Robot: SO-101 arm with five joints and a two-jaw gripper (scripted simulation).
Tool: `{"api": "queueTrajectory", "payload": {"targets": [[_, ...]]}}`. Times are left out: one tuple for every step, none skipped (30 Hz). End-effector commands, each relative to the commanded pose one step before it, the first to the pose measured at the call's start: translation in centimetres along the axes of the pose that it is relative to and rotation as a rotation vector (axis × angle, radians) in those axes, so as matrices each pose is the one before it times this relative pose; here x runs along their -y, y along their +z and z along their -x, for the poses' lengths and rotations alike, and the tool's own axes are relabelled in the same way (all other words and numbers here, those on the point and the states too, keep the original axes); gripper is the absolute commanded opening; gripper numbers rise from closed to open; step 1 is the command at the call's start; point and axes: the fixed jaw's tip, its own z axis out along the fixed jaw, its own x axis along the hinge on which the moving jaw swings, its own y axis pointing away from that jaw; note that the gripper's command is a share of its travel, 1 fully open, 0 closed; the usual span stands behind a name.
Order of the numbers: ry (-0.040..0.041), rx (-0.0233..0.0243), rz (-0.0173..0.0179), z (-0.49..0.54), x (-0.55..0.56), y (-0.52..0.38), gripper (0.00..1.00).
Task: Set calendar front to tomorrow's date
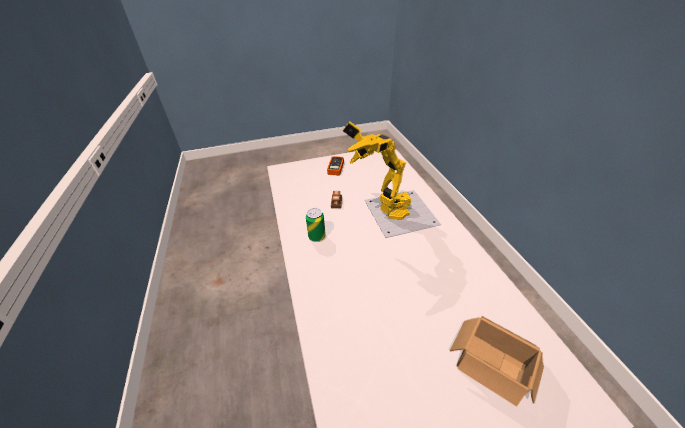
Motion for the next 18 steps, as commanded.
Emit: {"api": "queueTrajectory", "payload": {"targets": [[-0.02713, 0.00179, -0.01684, 0.065, 0.387, 0.0732, 0.99], [-0.00679, -0.00003, -0.00267, -0.003, 0.062, 0.0210, 0.99], [-0.00729, -0.00009, -0.00289, -0.004, 0.067, 0.0225, 0.99], [-0.00789, -0.00009, -0.00314, -0.005, 0.072, 0.0240, 0.99], [-0.00845, -0.00012, -0.00336, -0.006, 0.078, 0.0262, 0.99], [-0.00908, -0.00018, -0.00358, -0.006, 0.084, 0.0278, 0.99], [-0.00965, -0.00021, -0.00383, -0.008, 0.089, 0.0295, 0.99], [-0.01028, -0.00025, -0.00408, -0.009, 0.094, 0.0313, 0.98], [-0.01088, -0.00034, -0.00432, -0.011, 0.101, 0.0337, 0.98], [-0.01150, -0.00040, -0.00457, -0.012, 0.107, 0.0351, 0.98], [0.00000, 0.00000, 0.00000, 0.000, 0.000, 0.0000, 0.98], [0.00000, 0.00000, 0.00000, 0.000, 0.000, 0.0000, 0.98], [-0.01217, -0.00044, -0.00481, -0.014, 0.113, 0.0377, 0.98], [-0.01277, -0.00057, -0.00508, -0.016, 0.118, 0.0390, 0.98], [-0.01343, -0.00066, -0.00533, -0.018, 0.125, 0.0417, 0.97], [-0.01409, -0.00077, -0.00558, -0.021, 0.131, 0.0433, 0.97], [-0.01475, -0.00086, -0.00583, -0.023, 0.137, 0.0457, 0.97], [-0.01539, -0.00101, -0.00608, -0.027, 0.144, 0.0475, 0.97]]}}
